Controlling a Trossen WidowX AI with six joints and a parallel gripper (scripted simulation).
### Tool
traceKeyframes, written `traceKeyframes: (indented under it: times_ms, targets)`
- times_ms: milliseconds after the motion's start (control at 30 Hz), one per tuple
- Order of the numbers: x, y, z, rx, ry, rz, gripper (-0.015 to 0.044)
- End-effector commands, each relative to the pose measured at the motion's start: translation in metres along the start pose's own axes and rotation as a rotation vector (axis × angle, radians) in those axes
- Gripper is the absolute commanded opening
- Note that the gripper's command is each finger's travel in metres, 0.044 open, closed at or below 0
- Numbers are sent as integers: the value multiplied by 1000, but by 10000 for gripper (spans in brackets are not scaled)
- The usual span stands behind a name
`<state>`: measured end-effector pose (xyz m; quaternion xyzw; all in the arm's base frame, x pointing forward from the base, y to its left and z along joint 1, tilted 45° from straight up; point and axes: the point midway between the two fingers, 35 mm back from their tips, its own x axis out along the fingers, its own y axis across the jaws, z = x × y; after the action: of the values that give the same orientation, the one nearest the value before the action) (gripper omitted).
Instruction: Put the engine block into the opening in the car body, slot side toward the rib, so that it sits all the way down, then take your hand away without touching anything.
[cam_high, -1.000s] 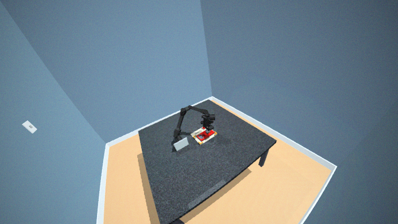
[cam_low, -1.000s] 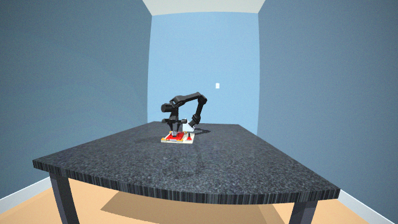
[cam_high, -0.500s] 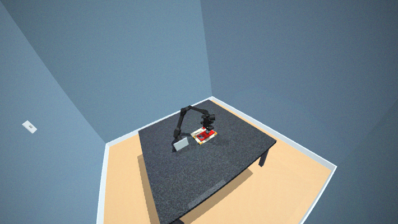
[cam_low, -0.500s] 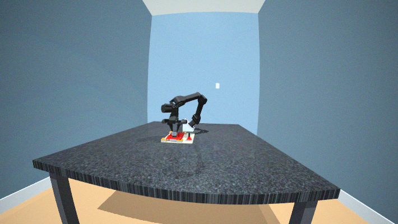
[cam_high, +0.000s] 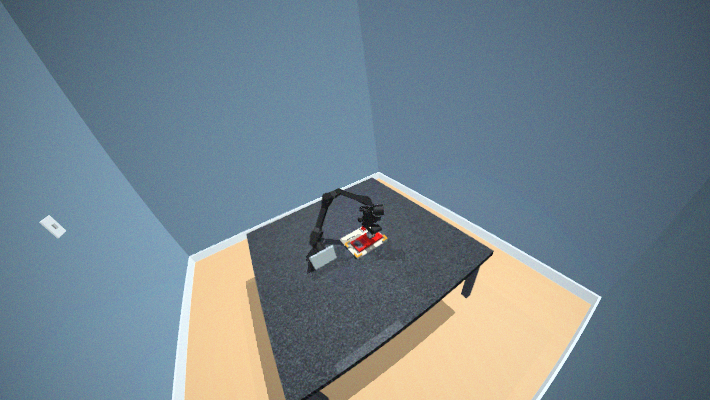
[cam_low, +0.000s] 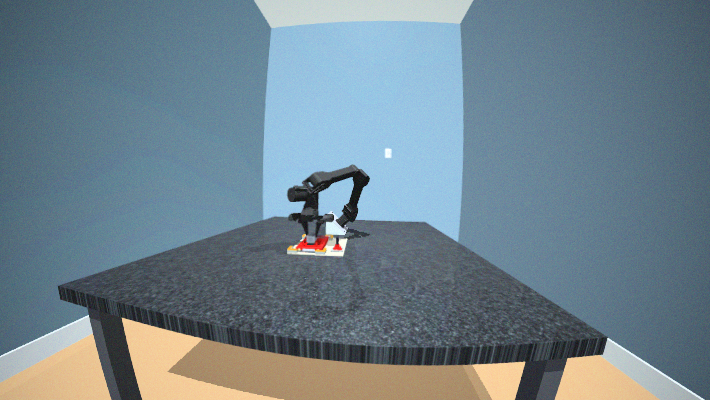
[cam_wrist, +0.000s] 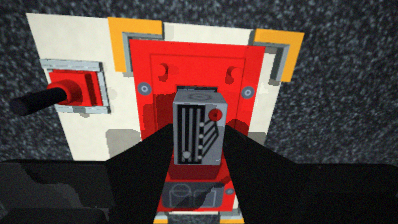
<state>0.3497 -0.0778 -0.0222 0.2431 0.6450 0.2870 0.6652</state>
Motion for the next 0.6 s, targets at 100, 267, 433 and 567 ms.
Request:
traceKeyframes:
  times_ms: [100, 267, 433, 567]
  targets:
    - [2, 1, 0, 3, 1, 3, 159]
    - [3, 1, 0, 3, 1, 3, 159]
    - [4, 1, 0, 4, 1, 3, 159]
    - [4, 1, 0, 4, 1, 3, 159]
